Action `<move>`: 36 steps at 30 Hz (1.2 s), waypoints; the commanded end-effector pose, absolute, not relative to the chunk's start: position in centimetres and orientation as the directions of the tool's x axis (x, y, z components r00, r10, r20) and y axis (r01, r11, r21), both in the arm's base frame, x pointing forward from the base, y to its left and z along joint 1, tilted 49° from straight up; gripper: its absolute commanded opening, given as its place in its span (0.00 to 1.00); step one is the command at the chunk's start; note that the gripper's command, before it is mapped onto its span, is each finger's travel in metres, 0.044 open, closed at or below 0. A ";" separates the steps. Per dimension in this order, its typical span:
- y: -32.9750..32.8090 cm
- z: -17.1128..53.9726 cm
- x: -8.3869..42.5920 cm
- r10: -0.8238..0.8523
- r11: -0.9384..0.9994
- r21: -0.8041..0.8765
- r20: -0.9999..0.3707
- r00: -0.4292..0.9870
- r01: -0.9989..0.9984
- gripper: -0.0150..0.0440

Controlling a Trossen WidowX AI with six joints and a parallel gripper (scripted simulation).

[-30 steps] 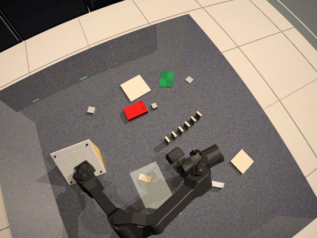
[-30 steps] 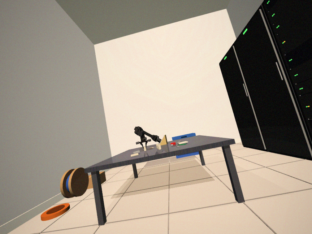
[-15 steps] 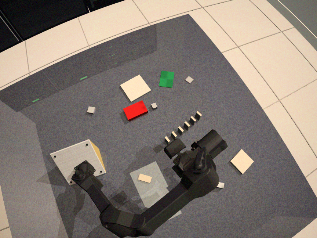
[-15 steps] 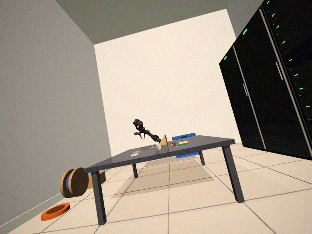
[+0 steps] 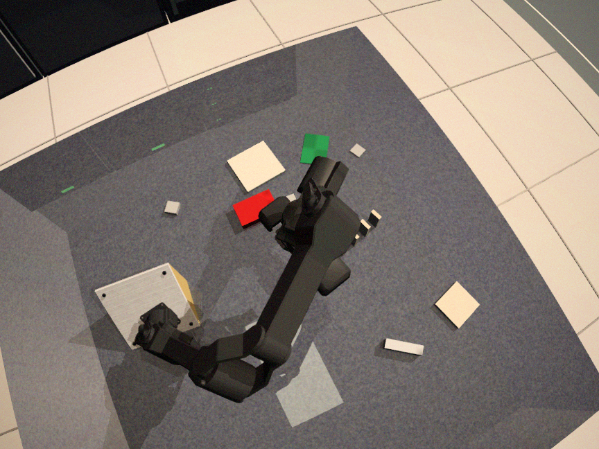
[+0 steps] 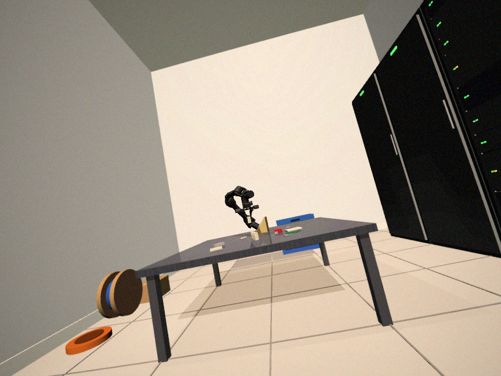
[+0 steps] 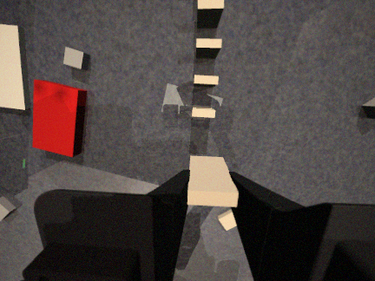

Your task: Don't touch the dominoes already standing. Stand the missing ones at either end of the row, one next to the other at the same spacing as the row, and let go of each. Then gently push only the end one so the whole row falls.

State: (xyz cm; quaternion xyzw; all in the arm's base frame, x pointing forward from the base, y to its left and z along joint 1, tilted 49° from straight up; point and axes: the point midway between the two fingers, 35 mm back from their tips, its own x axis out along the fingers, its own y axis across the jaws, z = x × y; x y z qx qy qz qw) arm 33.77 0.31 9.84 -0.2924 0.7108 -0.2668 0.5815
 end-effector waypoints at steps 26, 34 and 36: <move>-7.2 2.8 31.9 -0.727 0.683 -0.725 -0.665 -0.171 -0.086 0.44; -7.7 2.4 31.6 -0.728 0.682 -0.726 -0.664 -0.172 -0.087 0.44; -7.7 2.4 31.6 -0.728 0.682 -0.726 -0.664 -0.172 -0.087 0.44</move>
